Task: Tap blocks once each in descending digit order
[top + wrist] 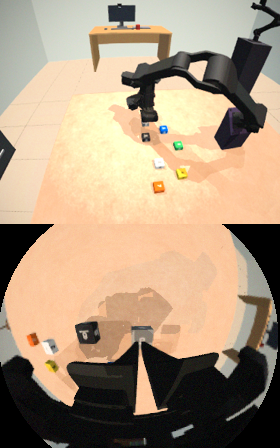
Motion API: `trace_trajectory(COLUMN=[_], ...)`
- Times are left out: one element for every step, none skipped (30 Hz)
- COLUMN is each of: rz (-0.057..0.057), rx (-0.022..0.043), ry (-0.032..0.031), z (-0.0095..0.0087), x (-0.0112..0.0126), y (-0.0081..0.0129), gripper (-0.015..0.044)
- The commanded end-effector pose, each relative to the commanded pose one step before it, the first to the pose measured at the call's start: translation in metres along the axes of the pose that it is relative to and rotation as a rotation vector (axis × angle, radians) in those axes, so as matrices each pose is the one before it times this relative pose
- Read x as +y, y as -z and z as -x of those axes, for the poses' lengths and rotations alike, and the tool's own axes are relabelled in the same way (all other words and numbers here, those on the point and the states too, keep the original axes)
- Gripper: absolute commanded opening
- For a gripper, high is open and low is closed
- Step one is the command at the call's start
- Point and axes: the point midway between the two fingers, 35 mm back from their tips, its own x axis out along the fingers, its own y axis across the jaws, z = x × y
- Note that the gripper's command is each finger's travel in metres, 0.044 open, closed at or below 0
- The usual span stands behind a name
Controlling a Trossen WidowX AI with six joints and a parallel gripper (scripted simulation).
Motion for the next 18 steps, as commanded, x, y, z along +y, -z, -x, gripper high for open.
trace_trajectory(rz=[0.0114,0.0,-0.0002,-0.0007,-0.0007,-0.0001,0.0005,0.0005,0.0002,0.0,0.0,0.0,-0.0004,-0.0011,-0.0016,-0.0016,-0.0012,-0.0008], rx=[-0.01528,0.0,-0.00019,-0.00051,-0.00037,0.00027,0.00069,0.00053,0.0002,0.0,0.0,0.0,0.00006,0.0001,-0.00008,-0.00044,-0.00073,-0.00081], ry=[0.01108,0.0,0.00049,0.00133,0.00157,0.00083,-0.00025,-0.00049,-0.00023,0.0,0.0,0.0,0.00137,0.00391,0.00585,0.00598,0.00472,0.00313], z=[0.01474,0.0,0.00329,0.00995,0.01668,0.02116,0.01681,0.01011,0.00337,0.0,0.0,0.0,0.00041,0.00116,0.00172,0.00178,0.00146,0.00106], x=[-0.00125,0.0,-0.00027,-0.00071,-0.00077,-0.00023,0.00043,0.00051,0.00022,0.0,0.0,0.0,0.00317,0.00959,0.01628,0.02026,0.02068,0.0188], y=[-0.00409,0.0,-0.00036,-0.00088,-0.00085,0.00001,0.00085,0.00087,0.00035,0.0,0.0,0.0,-0.00142,-0.0041,-0.00627,-0.00663,-0.0055,-0.00393], gripper=[0.002,0.002,0.002,0.002,0.002,0.002,0.002,0.002,0.002,0.002,0.002,0.002,0.002,0.002,0.002,0.002,0.002,0.002])
